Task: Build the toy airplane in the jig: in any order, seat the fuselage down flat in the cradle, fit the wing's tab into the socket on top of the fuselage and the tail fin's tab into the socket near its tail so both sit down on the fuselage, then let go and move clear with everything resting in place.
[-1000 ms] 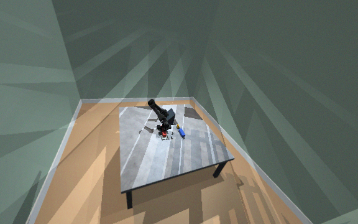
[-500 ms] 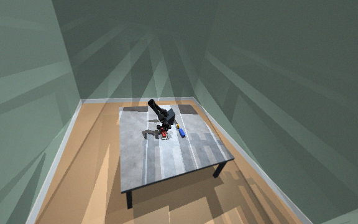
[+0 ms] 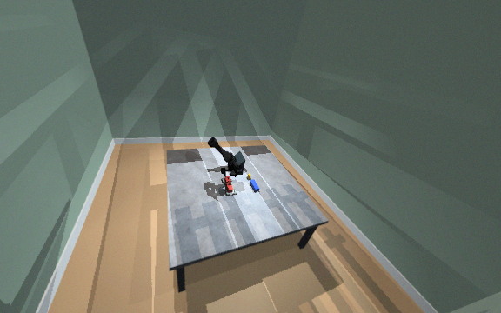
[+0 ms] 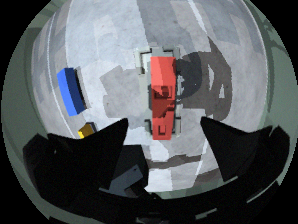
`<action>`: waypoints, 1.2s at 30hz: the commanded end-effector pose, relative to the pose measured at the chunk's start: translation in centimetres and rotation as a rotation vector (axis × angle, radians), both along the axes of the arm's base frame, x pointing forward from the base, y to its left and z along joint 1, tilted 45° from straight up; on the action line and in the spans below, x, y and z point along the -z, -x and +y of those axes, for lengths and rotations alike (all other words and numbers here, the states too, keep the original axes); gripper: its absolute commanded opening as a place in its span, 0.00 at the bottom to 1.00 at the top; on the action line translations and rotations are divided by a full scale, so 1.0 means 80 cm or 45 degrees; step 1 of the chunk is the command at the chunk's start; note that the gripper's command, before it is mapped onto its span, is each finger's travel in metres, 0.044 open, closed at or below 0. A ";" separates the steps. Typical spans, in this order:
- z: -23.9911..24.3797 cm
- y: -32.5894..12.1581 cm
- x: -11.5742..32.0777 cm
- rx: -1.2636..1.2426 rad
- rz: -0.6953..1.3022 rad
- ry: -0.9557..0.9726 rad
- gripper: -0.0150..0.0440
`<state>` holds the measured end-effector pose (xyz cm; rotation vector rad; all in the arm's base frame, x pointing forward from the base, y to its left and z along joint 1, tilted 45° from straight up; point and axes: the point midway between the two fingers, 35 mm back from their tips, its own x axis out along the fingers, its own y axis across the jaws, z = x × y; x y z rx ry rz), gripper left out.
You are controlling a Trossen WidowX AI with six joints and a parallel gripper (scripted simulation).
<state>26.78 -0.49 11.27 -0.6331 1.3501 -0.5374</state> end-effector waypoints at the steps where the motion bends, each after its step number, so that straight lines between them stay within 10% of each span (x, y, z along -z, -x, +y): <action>1: 0.017 0.005 -0.017 0.011 0.002 0.003 1.00; 16: 0.021 -0.004 -0.007 -0.105 0.112 0.023 1.00; 36: 0.234 -0.045 0.202 -0.105 0.105 0.008 1.00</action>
